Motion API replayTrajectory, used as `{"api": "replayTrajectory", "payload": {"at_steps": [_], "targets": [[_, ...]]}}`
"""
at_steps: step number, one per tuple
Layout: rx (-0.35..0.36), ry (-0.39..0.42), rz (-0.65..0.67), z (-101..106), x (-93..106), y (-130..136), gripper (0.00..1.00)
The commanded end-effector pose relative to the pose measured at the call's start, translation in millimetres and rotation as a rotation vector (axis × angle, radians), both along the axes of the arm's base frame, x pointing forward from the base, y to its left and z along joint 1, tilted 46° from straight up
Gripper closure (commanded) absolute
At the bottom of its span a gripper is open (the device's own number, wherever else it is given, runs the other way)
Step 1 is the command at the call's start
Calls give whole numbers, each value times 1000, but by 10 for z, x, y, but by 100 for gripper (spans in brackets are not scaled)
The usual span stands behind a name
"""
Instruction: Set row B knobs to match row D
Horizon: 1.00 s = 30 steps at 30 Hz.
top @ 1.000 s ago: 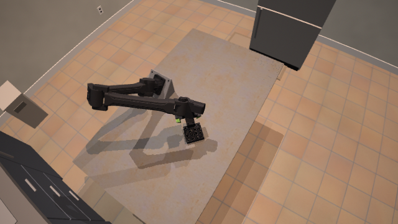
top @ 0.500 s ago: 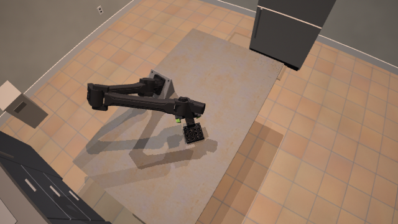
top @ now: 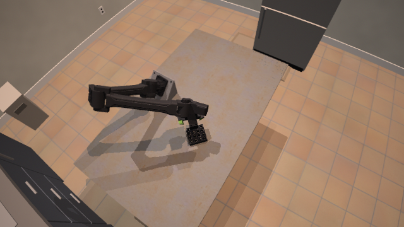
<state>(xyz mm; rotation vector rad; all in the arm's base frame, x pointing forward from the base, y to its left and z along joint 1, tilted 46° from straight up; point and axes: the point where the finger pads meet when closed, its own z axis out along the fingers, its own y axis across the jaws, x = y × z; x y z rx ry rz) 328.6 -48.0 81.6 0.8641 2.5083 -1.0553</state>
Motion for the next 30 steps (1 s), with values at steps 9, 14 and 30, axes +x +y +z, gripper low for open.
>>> {"api": "replayTrajectory", "payload": {"at_steps": [9, 14, 30], "targets": [[11, -47, 20, 98, 63, 108, 0], [11, -47, 20, 98, 63, 108, 0], [8, -45, -5, 267, 414, -95, 0]]}}
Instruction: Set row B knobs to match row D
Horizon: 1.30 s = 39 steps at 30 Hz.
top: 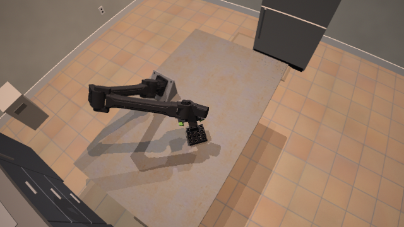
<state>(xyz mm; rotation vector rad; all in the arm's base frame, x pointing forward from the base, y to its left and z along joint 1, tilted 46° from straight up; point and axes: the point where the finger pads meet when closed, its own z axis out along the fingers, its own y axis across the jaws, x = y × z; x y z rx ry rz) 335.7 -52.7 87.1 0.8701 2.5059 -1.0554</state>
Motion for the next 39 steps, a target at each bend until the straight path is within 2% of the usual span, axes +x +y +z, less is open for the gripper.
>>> {"api": "replayTrajectory", "payload": {"at_steps": [1, 3, 5, 10, 11, 12, 13, 15, 16, 17, 18, 39], "targets": [[9, -46, -2, 236, 386, -69, 0], [9, -46, -2, 236, 386, -69, 0], [6, -45, -9, 383, 581, -208, 0], [5, -53, -17, 550, 798, -379, 0], [5, -53, -17, 550, 798, -379, 81], [6, -53, 19, 550, 828, -232, 81], [2, -10, 19, 410, 669, -250, 81], [2, -11, 19, 409, 670, -250, 81], [2, -12, 19, 413, 674, -249, 81], [5, -41, 19, 508, 783, -236, 81], [6, -49, 16, 521, 804, -242, 81], [7, -61, 14, 553, 787, -245, 81]]}}
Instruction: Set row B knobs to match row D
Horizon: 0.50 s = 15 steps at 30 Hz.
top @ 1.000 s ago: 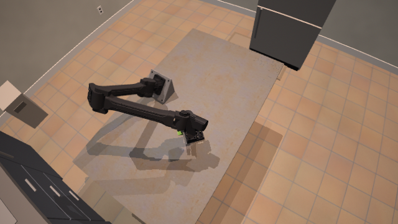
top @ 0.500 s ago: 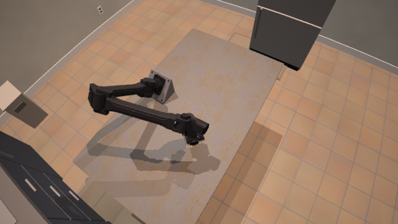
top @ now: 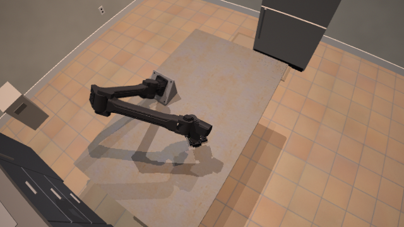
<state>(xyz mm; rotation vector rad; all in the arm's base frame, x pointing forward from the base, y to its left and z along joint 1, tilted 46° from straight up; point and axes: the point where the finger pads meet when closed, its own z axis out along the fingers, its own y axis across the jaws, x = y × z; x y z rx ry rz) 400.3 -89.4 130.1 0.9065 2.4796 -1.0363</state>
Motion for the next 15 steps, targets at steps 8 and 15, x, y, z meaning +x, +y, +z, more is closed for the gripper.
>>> {"api": "replayTrajectory", "payload": {"at_steps": [8, 15], "targets": [[3, -30, 33, 121, 140, 119, 81], [3, -30, 27, 80, 128, 77, 81]]}}
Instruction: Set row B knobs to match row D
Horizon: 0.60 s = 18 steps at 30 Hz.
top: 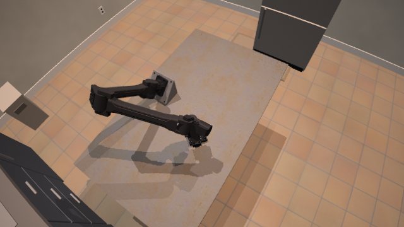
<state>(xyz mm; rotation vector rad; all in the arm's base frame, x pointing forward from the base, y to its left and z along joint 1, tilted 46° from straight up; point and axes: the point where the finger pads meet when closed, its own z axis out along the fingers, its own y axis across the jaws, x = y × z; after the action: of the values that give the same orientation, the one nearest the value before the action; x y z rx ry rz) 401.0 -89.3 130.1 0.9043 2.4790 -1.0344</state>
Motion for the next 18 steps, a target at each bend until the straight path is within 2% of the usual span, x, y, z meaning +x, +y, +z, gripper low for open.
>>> {"api": "replayTrajectory", "payload": {"at_steps": [1, 5, 15, 17, 18], "targets": [[2, -18, 19, 63, 91, 57, 81], [0, -2, 1, -25, 28, -45, 81], [0, -1, 1, -96, 43, -114, 81], [0, -1, 1, -96, 43, -114, 81], [0, -6, 26, -88, 88, -17, 81]]}}
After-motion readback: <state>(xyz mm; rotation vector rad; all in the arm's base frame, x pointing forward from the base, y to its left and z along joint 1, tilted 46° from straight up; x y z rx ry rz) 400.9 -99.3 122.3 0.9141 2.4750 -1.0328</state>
